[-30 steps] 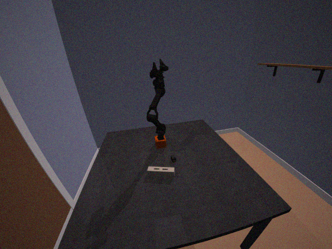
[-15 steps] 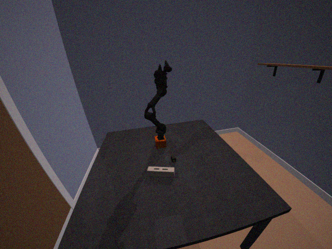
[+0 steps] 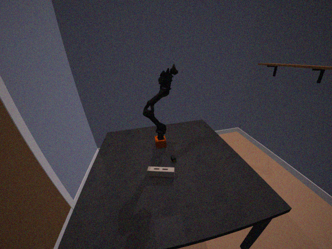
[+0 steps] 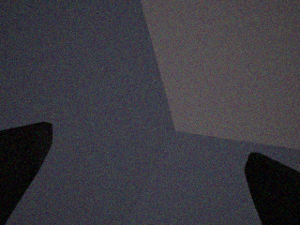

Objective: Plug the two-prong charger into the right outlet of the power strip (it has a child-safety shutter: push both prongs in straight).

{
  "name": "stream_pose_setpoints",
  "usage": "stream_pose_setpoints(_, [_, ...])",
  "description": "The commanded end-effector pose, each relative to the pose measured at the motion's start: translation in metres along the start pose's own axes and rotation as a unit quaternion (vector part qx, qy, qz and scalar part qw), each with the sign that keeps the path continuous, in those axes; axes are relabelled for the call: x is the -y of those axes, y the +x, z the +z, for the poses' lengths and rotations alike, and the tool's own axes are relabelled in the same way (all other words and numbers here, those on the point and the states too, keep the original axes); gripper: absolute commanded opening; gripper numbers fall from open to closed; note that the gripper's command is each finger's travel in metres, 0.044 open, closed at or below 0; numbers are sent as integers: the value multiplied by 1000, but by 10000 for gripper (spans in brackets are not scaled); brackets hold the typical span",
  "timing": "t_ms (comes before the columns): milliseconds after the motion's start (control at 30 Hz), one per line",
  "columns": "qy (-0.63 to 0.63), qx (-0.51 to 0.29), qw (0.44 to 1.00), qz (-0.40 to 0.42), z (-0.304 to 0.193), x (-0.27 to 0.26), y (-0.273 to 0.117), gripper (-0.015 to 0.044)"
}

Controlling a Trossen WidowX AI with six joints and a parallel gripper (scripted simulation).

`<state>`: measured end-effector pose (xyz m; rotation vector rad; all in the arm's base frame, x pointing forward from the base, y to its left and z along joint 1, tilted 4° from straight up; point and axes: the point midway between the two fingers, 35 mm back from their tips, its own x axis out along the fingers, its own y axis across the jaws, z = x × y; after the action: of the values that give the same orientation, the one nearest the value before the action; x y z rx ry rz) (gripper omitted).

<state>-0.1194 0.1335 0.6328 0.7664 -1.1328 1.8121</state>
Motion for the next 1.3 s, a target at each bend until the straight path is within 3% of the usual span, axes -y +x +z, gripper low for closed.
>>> stream_pose_setpoints(0, [-3,-38,999,1,-27,-2,1,440])
stream_pose_setpoints(567, [-31,-194,980,-17,-124,16,-17,440])
stream_pose_setpoints(1267, [-80,-348,930,-86,-206,72,-74,440])
